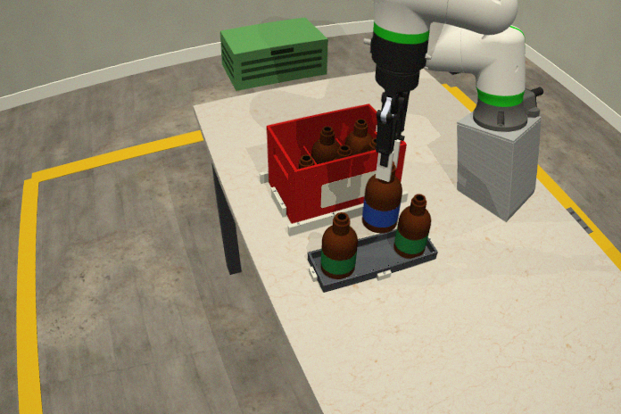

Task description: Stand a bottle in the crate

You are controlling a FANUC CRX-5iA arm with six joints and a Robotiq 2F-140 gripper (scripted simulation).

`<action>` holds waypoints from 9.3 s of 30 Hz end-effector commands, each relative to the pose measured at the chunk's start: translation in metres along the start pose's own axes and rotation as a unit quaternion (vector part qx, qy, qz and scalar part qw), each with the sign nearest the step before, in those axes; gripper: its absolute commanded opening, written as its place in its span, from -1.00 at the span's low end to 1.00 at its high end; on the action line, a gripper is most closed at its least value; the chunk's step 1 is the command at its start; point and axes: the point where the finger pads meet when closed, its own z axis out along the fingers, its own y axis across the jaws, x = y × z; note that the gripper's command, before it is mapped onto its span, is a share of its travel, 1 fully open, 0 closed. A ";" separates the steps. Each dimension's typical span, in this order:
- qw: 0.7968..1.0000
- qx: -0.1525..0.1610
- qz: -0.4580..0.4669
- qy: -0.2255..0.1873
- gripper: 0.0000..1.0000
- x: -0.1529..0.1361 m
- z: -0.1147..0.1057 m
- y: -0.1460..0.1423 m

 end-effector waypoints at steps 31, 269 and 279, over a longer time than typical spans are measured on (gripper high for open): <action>1.000 0.000 0.000 0.000 -1.00 0.000 -0.007 0.000; 1.000 0.000 0.000 0.000 -1.00 -0.010 -0.069 -0.005; 1.000 0.000 0.000 0.000 -1.00 -0.019 -0.069 -0.009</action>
